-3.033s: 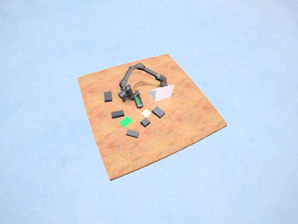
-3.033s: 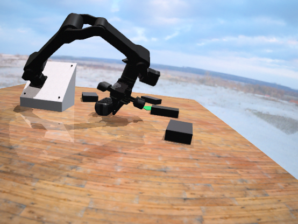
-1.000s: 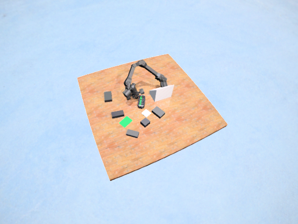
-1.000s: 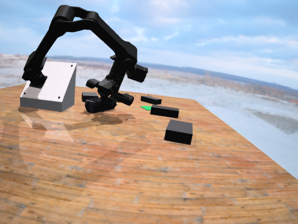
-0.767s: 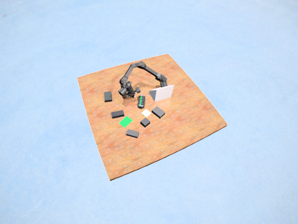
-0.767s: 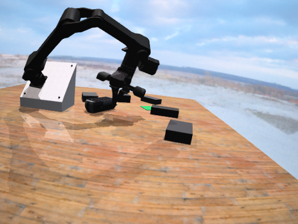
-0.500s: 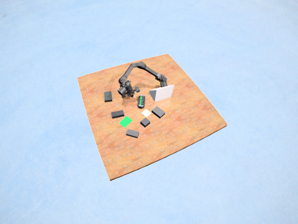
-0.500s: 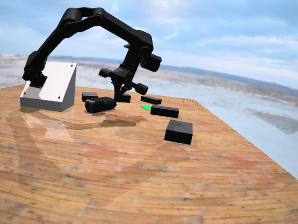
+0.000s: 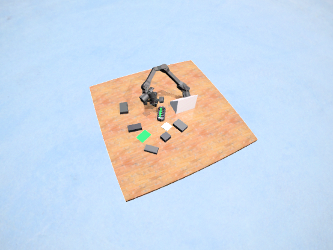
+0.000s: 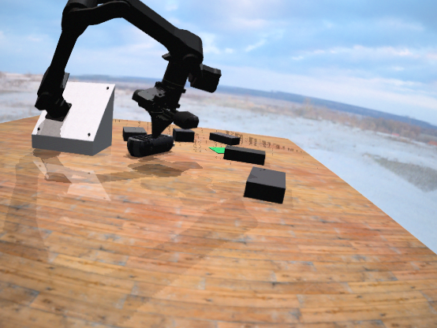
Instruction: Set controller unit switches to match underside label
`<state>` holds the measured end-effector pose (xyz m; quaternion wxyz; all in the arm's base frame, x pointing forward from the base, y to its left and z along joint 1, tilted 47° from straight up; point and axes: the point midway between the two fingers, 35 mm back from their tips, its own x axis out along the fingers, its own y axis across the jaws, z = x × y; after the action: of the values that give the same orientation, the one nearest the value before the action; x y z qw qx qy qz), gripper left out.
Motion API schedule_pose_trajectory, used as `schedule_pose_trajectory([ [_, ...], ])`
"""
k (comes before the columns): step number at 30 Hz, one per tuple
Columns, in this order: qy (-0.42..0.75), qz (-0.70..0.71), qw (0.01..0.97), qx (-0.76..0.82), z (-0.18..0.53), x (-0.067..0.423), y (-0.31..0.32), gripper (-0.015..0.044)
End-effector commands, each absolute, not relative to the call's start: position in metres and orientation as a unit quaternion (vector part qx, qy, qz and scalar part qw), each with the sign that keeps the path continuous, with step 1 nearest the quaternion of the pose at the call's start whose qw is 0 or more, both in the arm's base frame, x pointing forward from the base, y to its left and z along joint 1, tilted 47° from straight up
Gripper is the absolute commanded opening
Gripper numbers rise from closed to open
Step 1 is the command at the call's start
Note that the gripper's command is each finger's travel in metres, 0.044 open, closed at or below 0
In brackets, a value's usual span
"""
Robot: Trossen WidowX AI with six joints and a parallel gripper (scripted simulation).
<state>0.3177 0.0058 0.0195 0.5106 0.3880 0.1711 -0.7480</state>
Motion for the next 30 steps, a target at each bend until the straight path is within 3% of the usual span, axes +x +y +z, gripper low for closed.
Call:
schedule_pose_trajectory([
  [1, 0.163, -0.749, 0.502, 0.400, 0.019, 0.314, 0.005, 0.0000],
  [10, 0.164, -0.748, 0.507, 0.396, 0.019, 0.314, 0.006, 0.0000],
  [21, 0.105, -0.668, 0.606, 0.419, 0.005, 0.276, 0.050, 0.0000],
  [30, 0.104, -0.667, 0.607, 0.420, 0.003, 0.275, 0.049, 0.0000],
])
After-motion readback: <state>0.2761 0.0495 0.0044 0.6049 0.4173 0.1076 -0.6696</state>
